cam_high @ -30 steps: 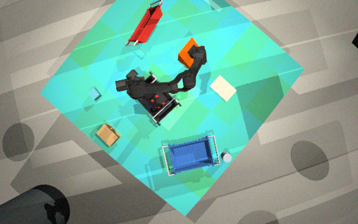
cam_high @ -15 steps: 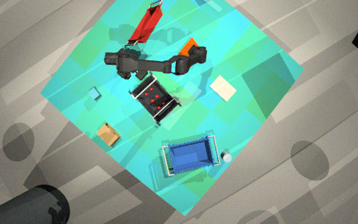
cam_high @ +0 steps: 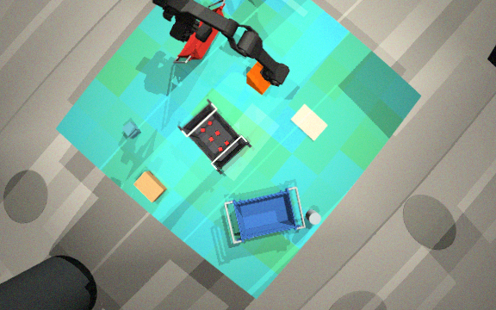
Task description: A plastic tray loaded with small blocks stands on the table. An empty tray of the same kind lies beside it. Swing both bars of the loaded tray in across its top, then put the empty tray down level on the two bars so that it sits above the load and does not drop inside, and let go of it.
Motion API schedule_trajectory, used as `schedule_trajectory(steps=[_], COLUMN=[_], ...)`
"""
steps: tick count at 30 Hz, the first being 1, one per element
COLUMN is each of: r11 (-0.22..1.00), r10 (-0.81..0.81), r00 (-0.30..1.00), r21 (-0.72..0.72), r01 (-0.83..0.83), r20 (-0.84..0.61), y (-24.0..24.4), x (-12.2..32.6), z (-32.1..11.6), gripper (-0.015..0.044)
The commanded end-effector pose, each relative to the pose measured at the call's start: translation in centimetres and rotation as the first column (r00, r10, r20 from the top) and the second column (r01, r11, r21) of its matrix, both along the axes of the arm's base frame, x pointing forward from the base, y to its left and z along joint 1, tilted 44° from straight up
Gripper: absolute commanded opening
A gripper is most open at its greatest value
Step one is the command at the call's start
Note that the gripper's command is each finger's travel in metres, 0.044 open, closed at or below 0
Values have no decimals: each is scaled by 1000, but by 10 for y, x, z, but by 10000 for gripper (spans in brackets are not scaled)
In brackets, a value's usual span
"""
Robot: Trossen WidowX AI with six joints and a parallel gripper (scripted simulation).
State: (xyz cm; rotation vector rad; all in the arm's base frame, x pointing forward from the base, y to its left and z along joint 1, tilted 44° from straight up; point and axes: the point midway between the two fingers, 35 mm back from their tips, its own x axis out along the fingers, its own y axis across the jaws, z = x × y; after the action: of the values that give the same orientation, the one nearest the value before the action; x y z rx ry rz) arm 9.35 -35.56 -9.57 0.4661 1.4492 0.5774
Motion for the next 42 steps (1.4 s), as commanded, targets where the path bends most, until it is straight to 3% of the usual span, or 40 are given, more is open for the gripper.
schedule_trajectory(steps=[1,12,33,42], r11=[999,998,997,997], r10=[44,45,43,43], r00=[999,999,999,999], r21=[30,32,55,56], r01=[-45,-46,-44,-44], r20=[28,29,28,28], y=[-4,-2,48,53], x=[-53,-55,-53,-54], z=[-16,-20,-75,-74], gripper=[0,0,0,0])
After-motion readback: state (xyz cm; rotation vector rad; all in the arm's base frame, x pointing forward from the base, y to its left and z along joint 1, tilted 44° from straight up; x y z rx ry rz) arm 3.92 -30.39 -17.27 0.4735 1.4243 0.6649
